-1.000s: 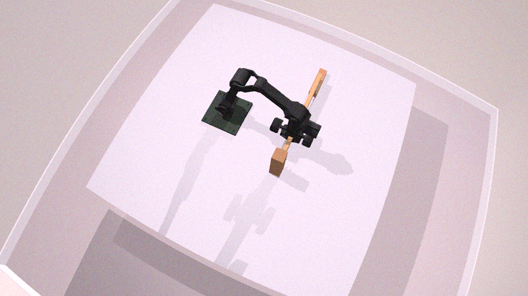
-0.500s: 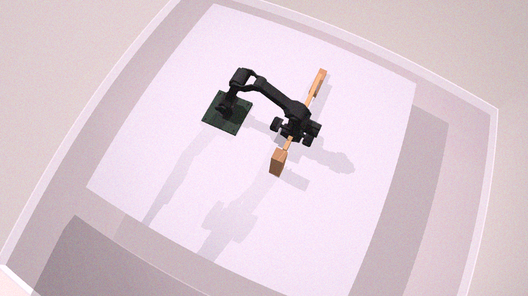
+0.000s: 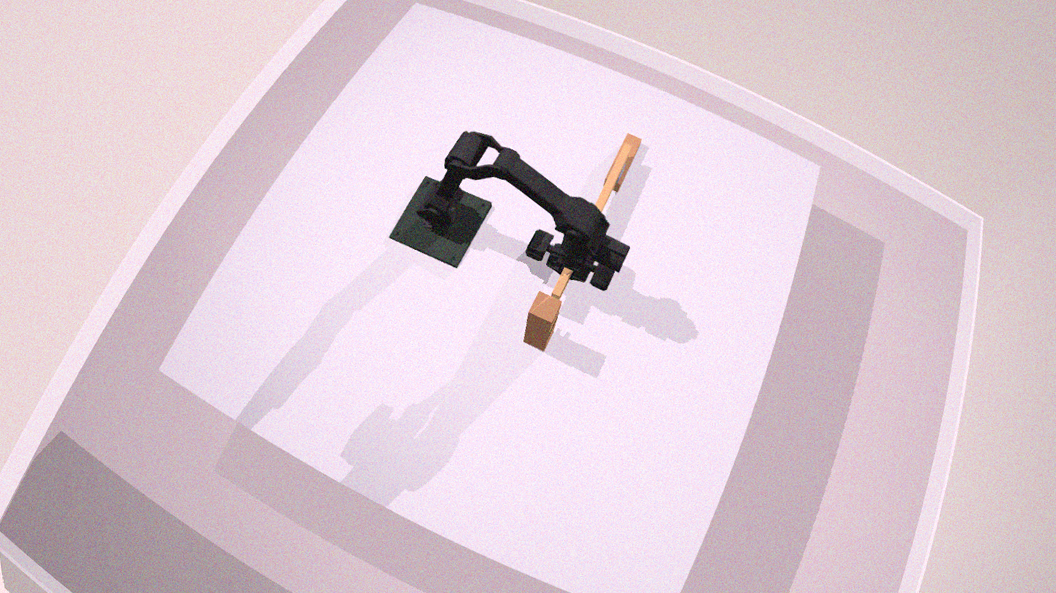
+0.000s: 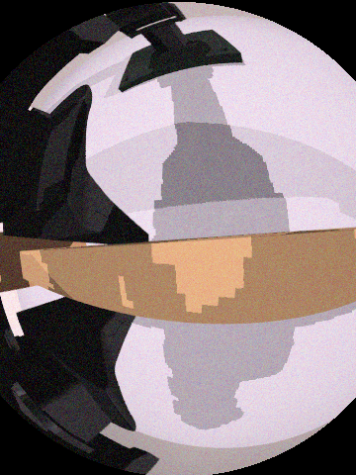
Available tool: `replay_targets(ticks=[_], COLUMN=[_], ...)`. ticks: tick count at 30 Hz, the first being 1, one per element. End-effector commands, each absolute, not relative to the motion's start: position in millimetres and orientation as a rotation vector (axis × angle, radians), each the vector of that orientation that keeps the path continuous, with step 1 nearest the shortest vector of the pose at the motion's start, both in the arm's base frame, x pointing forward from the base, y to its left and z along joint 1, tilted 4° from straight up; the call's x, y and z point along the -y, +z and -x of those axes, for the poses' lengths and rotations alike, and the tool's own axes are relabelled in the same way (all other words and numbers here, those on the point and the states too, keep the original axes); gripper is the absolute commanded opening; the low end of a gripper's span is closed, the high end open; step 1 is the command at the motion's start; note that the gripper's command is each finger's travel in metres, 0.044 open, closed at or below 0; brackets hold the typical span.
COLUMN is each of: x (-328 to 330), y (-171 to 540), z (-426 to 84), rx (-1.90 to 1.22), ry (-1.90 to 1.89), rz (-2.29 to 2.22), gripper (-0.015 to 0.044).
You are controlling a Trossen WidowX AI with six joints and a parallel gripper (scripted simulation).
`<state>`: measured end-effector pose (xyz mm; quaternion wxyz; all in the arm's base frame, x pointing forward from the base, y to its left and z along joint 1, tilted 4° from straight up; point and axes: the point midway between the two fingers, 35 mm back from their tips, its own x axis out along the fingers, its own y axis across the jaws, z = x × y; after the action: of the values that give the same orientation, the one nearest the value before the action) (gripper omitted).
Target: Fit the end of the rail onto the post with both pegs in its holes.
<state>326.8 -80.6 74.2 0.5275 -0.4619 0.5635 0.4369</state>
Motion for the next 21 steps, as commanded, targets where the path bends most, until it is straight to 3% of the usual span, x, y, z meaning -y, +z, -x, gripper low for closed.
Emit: replay_targets(ticks=[1,21], x=[80.0,79.7], y=[73.9,75.6], z=[-328.3,-327.5], rx=[-1.337,-1.337], ry=[1.039,1.039], rz=[1.105,1.105], gripper=[0.0,0.0])
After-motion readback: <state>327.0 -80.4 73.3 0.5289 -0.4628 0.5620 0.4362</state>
